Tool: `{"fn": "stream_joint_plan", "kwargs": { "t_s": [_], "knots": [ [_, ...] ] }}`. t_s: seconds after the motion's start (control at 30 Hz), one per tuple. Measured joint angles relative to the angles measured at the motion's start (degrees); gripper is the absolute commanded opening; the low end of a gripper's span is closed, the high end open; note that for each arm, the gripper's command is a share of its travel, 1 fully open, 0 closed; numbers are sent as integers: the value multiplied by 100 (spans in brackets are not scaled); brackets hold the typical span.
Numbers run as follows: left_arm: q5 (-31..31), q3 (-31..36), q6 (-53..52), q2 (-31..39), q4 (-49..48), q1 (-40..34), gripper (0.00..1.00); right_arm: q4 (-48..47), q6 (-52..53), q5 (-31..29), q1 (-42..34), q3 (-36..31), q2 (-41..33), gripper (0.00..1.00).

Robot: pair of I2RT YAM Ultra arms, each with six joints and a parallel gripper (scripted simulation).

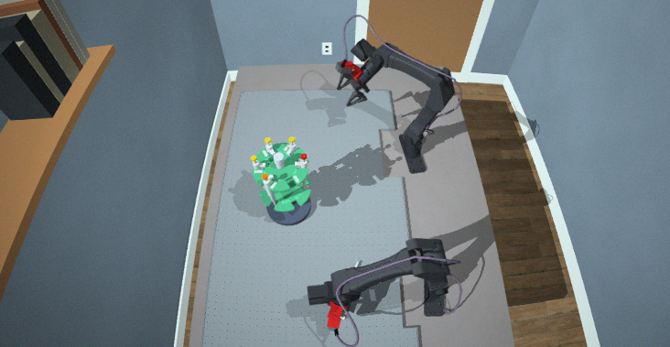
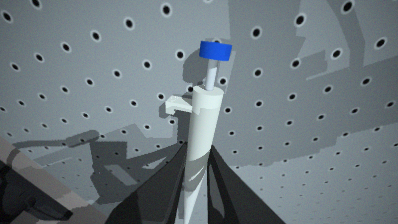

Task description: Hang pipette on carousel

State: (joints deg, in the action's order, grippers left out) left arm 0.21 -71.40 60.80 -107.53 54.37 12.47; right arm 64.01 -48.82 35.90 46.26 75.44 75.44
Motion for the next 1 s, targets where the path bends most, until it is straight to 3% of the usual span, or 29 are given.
{"fn": "stream_joint_plan", "kwargs": {
  "t_s": [1.0],
  "knots": [
    [0,-457,0,168,573,0,12,0,0,0,0,0,0,100]
  ]
}}
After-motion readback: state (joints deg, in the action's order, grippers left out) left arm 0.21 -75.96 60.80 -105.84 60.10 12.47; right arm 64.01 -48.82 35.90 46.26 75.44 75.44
